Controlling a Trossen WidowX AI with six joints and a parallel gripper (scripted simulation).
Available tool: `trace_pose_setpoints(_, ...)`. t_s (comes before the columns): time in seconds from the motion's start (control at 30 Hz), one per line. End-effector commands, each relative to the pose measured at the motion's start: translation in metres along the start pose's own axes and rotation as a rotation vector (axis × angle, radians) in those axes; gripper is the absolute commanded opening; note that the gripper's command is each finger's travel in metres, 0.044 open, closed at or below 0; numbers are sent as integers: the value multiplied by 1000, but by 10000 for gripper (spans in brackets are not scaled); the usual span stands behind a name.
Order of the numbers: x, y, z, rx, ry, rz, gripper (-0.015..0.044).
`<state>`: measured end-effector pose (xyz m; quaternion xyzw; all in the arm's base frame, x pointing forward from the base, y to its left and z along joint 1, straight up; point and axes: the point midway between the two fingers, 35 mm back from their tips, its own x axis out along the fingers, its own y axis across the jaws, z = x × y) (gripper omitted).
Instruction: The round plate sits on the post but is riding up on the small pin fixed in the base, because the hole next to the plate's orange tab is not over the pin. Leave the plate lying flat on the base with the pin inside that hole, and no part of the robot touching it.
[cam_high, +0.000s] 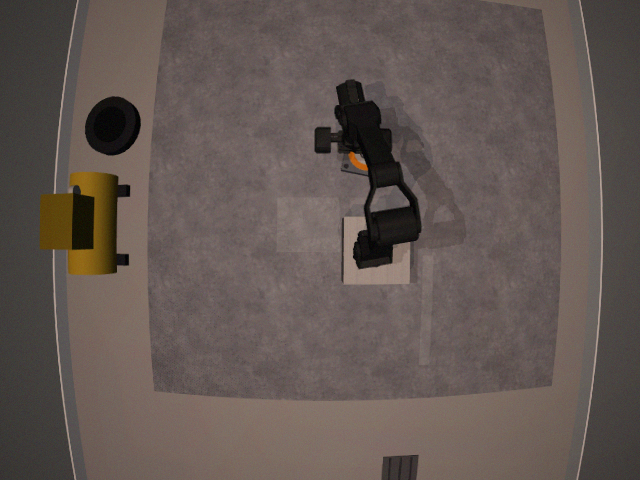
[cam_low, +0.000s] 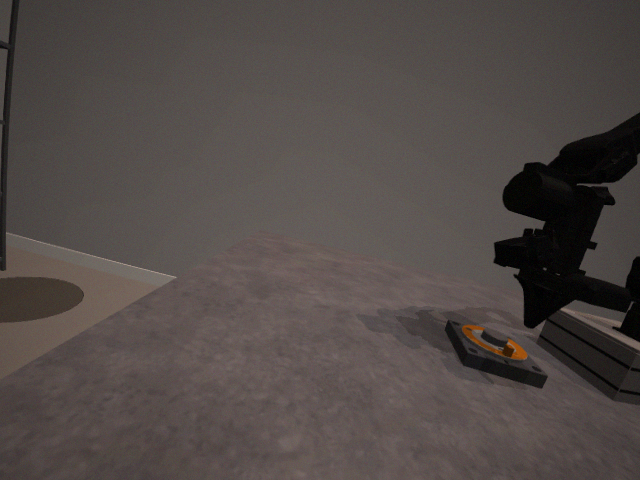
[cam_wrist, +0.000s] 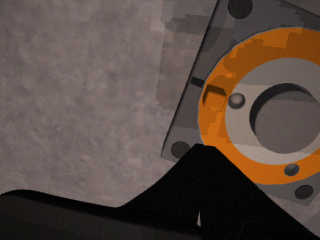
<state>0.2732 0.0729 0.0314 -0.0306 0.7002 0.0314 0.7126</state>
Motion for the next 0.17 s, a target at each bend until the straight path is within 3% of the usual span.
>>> trace_pose_setpoints(0.0,1,0,0,0,1,0,0)
trace_pose_setpoints(0.13,1,0,0,0,1,0,0)
